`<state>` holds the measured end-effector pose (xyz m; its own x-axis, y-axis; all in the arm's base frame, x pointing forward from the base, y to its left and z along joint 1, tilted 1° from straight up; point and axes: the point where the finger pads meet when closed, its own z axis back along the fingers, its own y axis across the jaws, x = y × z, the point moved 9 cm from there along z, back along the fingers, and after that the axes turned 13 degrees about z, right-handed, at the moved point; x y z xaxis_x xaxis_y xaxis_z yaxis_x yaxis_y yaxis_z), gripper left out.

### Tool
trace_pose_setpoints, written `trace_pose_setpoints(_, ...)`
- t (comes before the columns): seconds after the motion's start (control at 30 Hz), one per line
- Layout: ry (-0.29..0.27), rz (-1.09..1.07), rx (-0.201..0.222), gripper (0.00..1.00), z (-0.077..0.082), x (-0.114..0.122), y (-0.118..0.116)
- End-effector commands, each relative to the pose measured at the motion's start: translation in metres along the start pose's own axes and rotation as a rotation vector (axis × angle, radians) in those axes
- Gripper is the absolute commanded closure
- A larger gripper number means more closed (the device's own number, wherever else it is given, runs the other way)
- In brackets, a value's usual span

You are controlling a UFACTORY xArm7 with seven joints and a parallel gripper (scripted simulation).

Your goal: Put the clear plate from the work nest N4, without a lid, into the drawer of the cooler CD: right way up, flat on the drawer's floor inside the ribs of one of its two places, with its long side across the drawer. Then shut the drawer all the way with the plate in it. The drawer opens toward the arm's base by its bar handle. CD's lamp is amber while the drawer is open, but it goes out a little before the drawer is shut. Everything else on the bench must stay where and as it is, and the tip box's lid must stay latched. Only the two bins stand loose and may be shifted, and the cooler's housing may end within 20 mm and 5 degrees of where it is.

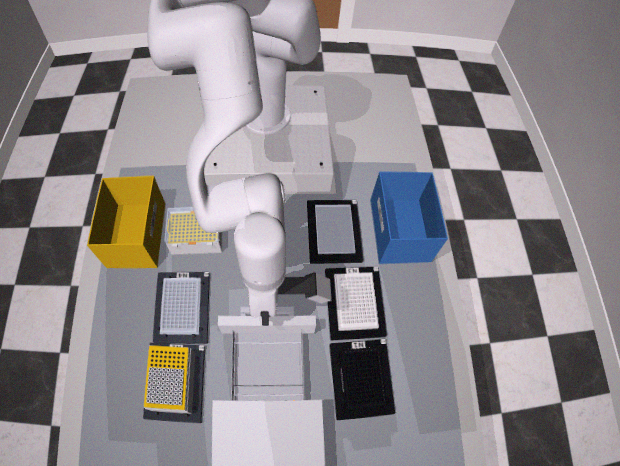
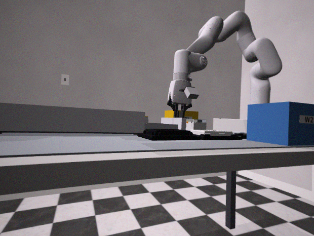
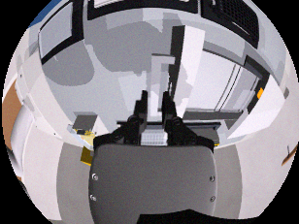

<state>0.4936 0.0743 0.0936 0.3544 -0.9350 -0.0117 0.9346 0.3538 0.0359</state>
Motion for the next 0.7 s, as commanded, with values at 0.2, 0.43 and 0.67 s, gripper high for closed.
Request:
trace_pose_setpoints(0.2,0.007,-0.001,-0.024,0.79,-0.027,-0.002,-0.008)
trace_pose_setpoints(0.43,0.007,-0.001,-0.024,0.79,-0.03,-0.002,-0.008)
trace_pose_setpoints(0.67,0.007,-0.001,-0.024,0.79,-0.03,-0.002,-0.008)
